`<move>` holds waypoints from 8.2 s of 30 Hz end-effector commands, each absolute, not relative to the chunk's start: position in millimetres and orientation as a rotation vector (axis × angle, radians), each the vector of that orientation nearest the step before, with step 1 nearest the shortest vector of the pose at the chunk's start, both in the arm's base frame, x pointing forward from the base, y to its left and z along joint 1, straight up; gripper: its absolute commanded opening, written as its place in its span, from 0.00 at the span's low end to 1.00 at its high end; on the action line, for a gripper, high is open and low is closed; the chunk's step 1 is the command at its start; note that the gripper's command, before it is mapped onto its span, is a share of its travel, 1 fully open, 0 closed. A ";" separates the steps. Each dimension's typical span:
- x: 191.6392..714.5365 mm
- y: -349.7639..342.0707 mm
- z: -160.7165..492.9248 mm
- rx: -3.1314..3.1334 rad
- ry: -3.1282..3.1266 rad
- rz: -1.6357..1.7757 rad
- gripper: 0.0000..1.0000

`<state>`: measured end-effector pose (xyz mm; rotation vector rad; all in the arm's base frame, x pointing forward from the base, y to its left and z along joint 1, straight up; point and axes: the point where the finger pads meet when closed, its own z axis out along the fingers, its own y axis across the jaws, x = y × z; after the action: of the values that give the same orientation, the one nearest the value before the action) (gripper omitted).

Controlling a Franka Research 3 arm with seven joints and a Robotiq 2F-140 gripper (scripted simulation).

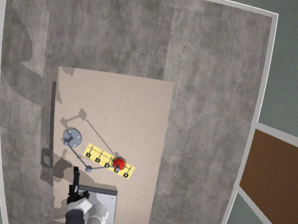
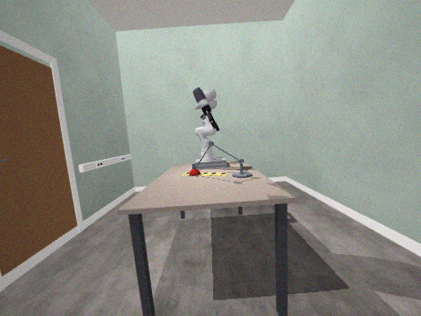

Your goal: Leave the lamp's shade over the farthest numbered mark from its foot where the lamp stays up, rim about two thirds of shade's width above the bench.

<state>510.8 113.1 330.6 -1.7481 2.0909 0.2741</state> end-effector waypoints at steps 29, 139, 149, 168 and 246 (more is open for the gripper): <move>529.2 116.9 335.5 -1.792 2.338 0.136 1.00; 526.8 114.5 166.8 -1.805 2.583 0.014 1.00; 531.0 114.9 165.7 -1.797 2.578 0.001 0.10; 528.2 114.7 166.0 -1.812 2.574 0.013 0.10; 540.5 141.2 201.9 -1.788 2.597 0.011 0.10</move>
<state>536.3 132.6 192.7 -1.7812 2.6166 0.0240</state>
